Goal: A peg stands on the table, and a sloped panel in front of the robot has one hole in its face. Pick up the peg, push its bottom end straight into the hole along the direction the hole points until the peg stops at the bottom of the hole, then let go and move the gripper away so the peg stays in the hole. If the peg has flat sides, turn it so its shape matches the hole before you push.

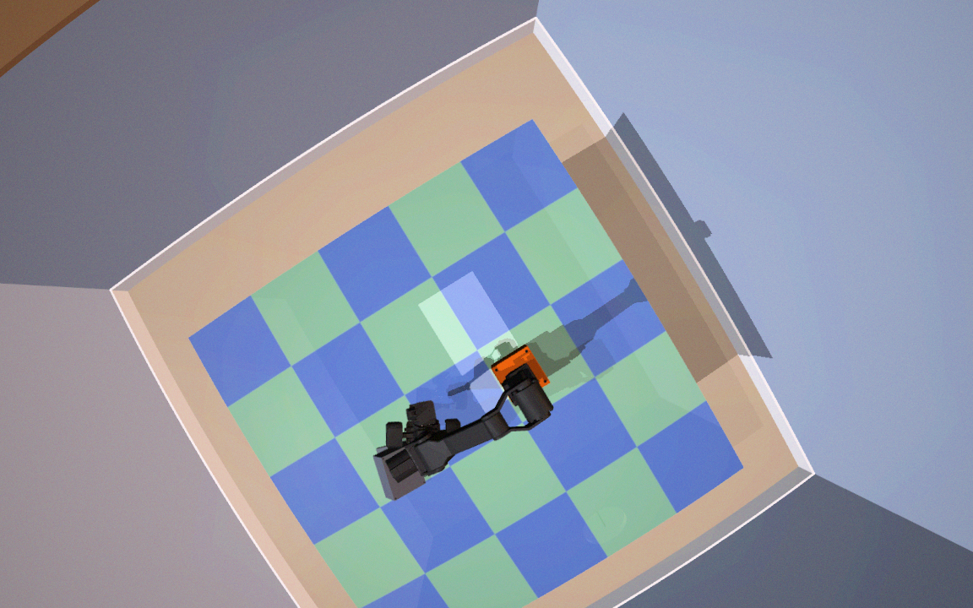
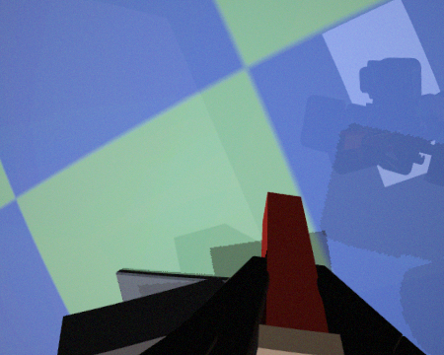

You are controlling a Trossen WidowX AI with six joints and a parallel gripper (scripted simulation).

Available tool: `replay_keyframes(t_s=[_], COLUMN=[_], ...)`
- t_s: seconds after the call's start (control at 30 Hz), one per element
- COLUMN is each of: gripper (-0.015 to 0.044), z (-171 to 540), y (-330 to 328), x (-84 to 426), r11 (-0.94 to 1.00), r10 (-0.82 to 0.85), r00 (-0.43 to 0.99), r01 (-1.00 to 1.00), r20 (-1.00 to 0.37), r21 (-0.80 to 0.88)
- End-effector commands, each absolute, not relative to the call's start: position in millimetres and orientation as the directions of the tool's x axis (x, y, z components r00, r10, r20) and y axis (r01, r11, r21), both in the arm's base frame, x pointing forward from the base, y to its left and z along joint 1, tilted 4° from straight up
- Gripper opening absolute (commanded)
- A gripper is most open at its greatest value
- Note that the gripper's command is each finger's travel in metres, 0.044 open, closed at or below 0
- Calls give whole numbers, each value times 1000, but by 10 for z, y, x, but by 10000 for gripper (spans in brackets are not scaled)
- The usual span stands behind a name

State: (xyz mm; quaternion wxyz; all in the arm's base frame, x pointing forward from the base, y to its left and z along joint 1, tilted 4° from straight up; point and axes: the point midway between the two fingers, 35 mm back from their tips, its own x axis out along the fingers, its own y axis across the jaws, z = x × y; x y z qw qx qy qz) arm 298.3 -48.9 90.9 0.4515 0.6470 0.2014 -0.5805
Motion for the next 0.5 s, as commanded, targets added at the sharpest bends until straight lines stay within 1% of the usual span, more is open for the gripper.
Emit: replay_keyframes(t_s=[0.0, 0.47], gripper=[0, 0], z=[925, 949], y=[-460, -300], x=[3006, 3089], r11=[-500, -446], r10=[-274, -290], r00=[263, 320], r01=[783, 789], r20=[-925, -902], r21=[371, 423])
